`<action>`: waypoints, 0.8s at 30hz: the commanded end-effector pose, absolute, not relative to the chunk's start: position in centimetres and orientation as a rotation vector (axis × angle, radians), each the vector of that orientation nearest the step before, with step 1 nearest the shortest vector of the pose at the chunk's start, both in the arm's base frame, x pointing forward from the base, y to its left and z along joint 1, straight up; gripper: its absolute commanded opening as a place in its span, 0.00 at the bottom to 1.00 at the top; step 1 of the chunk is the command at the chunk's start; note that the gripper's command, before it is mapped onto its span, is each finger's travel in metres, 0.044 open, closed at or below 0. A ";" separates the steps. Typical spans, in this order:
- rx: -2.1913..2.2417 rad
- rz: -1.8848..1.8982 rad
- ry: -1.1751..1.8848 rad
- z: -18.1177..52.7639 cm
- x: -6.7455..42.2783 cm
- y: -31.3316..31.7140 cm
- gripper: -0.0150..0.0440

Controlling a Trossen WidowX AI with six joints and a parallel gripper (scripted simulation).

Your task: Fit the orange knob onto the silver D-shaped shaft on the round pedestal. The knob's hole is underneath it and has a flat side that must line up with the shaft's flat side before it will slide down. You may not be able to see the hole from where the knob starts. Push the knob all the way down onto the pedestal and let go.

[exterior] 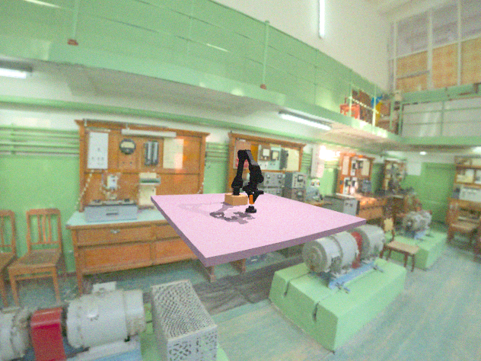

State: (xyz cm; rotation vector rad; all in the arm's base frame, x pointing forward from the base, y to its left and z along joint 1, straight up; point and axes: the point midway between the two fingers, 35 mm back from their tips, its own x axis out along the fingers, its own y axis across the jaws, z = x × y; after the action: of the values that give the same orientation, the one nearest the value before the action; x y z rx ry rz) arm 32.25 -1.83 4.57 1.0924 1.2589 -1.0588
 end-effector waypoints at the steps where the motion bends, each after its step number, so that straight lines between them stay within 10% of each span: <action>1: 1.107 -1.071 1.251 4.4 32.2 -1.8 0.25; 24: 1.107 -1.071 1.251 4.8 32.3 -1.8 0.25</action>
State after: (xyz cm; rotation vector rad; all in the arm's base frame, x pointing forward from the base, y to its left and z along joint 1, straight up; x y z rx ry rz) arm 32.26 -1.83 4.40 1.1029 1.2532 -1.0689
